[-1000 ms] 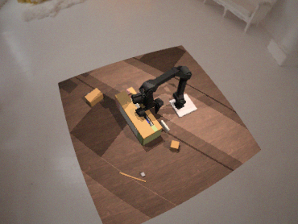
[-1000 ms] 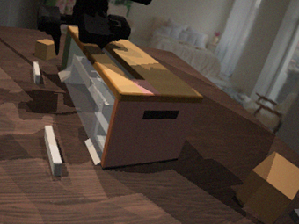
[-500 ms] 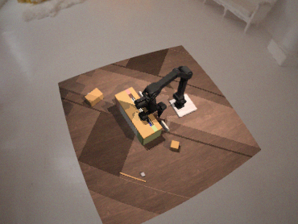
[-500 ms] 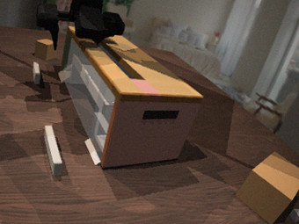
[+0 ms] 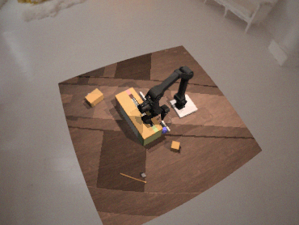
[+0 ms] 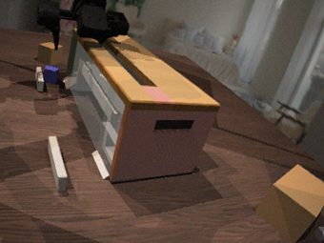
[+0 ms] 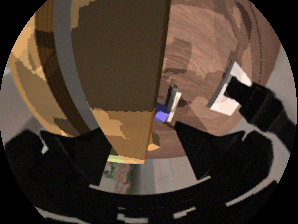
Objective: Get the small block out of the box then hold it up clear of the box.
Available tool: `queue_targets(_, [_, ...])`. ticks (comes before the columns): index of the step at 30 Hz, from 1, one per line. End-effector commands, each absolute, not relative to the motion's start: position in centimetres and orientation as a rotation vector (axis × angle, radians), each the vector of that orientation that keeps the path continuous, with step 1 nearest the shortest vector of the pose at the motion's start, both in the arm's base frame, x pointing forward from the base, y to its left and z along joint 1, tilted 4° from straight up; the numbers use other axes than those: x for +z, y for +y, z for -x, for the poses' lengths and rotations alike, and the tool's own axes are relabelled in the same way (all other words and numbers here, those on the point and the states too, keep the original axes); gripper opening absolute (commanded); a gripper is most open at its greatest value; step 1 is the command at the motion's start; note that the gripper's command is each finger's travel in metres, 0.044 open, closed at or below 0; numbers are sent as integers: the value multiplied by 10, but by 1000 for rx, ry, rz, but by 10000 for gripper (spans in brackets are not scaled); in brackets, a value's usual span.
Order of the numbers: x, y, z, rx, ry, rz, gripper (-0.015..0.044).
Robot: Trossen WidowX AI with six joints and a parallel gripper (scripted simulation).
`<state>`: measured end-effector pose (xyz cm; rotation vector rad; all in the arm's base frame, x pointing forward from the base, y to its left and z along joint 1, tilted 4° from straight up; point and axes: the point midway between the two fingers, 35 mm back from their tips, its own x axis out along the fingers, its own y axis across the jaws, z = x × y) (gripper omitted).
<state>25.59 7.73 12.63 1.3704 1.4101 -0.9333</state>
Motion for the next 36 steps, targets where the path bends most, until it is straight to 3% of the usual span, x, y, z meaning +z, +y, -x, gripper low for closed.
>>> queue_targets(1, [148, 79, -258, -928, 1401, -1375, 400])
queue_targets(5, [182, 79, -254, -921, 1401, -1375, 400])
queue_targets(14, [179, 79, -254, -921, 1405, -1371, 400])
queue_targets(15, [179, 79, -254, -906, 1408, -1356, 374])
queue_targets(19, [181, 84, -250, -617, 1447, -1046, 285])
queue_targets(30, [183, 107, -233, 255, 1367, 21, 285])
queue_targets(36, [183, 111, -229, 459, 1283, 354, 285])
